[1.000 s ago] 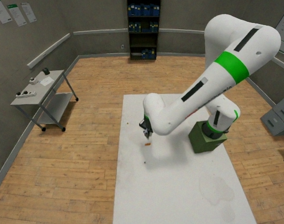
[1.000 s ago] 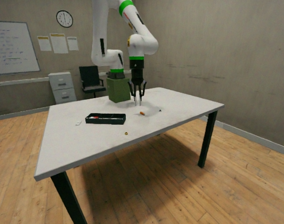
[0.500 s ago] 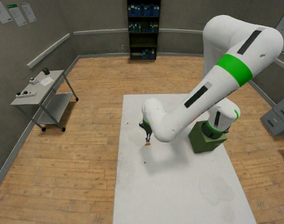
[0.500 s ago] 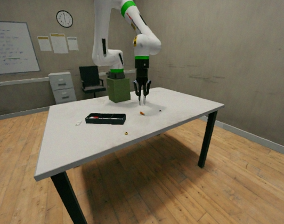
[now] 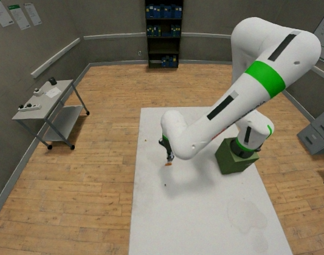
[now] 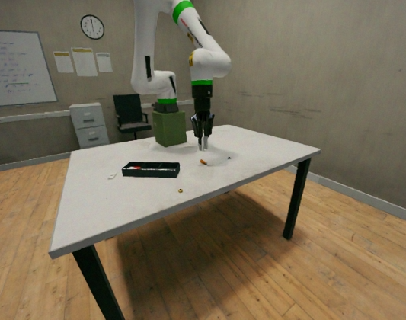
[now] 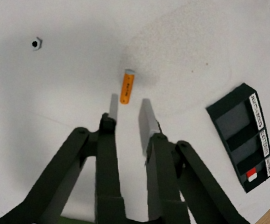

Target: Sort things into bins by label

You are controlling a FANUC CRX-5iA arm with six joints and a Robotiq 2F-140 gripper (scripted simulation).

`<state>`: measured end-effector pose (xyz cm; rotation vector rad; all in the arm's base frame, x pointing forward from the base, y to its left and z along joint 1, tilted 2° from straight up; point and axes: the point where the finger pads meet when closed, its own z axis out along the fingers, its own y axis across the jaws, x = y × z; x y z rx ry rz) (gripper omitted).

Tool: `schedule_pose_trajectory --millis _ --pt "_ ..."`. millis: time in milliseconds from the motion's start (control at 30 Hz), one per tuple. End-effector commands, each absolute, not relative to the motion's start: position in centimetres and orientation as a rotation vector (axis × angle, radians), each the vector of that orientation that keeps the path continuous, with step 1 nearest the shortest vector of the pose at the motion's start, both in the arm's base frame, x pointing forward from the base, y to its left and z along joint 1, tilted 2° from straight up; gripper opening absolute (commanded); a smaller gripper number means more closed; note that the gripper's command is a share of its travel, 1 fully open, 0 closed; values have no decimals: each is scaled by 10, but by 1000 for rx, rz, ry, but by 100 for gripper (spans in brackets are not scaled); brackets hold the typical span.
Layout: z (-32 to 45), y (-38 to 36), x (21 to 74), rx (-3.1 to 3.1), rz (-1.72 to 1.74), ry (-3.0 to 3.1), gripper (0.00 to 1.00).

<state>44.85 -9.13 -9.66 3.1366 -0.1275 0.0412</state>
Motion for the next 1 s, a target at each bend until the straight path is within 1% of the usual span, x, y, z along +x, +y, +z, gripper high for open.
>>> schedule_pose_trajectory --millis 0,800,967 --pt "-97 -92 449 3137 41 -128 26" --pt "-97 -91 449 3137 41 -128 26" --pt "-117 -91 449 3137 41 -128 26"
